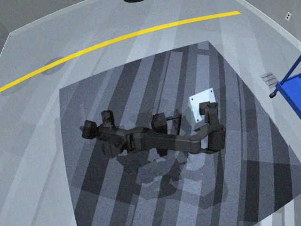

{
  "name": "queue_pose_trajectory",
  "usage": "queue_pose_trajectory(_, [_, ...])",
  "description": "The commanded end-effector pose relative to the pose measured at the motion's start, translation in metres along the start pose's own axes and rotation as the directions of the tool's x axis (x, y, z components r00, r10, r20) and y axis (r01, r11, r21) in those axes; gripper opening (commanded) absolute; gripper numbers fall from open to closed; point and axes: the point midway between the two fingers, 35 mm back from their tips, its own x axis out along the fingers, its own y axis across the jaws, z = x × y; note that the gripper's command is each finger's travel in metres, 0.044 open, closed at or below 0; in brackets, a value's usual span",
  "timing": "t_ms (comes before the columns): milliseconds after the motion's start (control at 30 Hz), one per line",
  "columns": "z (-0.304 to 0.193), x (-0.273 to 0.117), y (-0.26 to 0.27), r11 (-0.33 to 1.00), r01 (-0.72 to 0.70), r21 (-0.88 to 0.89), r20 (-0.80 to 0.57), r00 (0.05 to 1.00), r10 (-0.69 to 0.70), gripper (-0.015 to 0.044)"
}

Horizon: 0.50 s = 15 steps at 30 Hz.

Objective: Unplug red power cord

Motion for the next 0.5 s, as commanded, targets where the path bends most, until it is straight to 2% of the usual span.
queue_pose_trajectory(0, [0.014,-0.004,0.001,0.989,0.066,-0.135,0.008,0.998,-0.066,0.0160])
queue_pose_trajectory(133, [0.048,-0.008,-0.004,0.942,0.169,-0.292,0.042,0.986,-0.164,0.0160])
queue_pose_trajectory(300, [0.073,-0.012,-0.023,0.882,0.285,-0.376,0.067,0.958,-0.281,0.0160])
queue_pose_trajectory(467, [0.117,-0.032,-0.083,0.720,0.540,-0.437,0.094,0.823,-0.560,0.0160])
